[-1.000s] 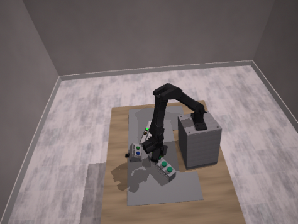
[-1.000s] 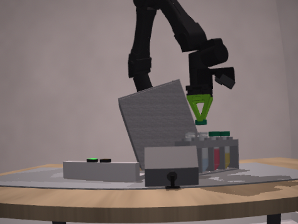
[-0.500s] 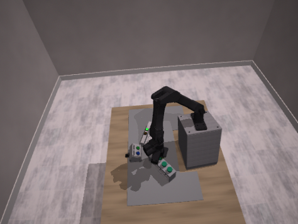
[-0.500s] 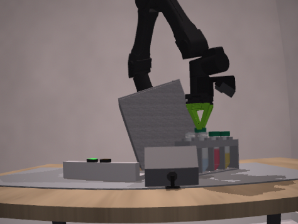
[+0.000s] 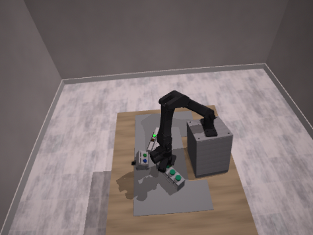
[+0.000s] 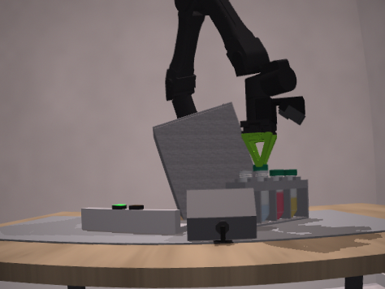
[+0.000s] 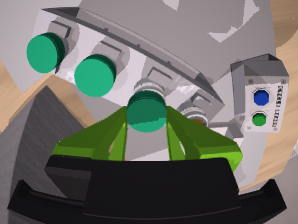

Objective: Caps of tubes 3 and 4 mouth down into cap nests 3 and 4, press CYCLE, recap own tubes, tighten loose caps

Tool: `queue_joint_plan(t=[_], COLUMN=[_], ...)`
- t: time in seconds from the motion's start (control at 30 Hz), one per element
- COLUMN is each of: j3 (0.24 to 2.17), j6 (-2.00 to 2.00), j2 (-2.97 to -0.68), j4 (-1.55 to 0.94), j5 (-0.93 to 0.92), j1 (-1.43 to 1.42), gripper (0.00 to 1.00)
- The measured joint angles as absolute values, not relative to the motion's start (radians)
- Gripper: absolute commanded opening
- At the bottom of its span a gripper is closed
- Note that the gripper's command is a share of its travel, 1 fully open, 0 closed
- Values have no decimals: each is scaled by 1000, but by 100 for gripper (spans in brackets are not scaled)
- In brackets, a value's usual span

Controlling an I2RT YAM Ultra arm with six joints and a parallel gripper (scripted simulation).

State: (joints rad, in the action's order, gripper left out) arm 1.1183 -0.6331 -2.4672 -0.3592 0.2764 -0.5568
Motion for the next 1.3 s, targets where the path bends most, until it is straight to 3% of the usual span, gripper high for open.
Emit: queue_joint_plan(t=[1.3], j3=[1132], j6=[-632], j2=[-2467], j4=[-367], j5=[276], j1=[-557], gripper=[0])
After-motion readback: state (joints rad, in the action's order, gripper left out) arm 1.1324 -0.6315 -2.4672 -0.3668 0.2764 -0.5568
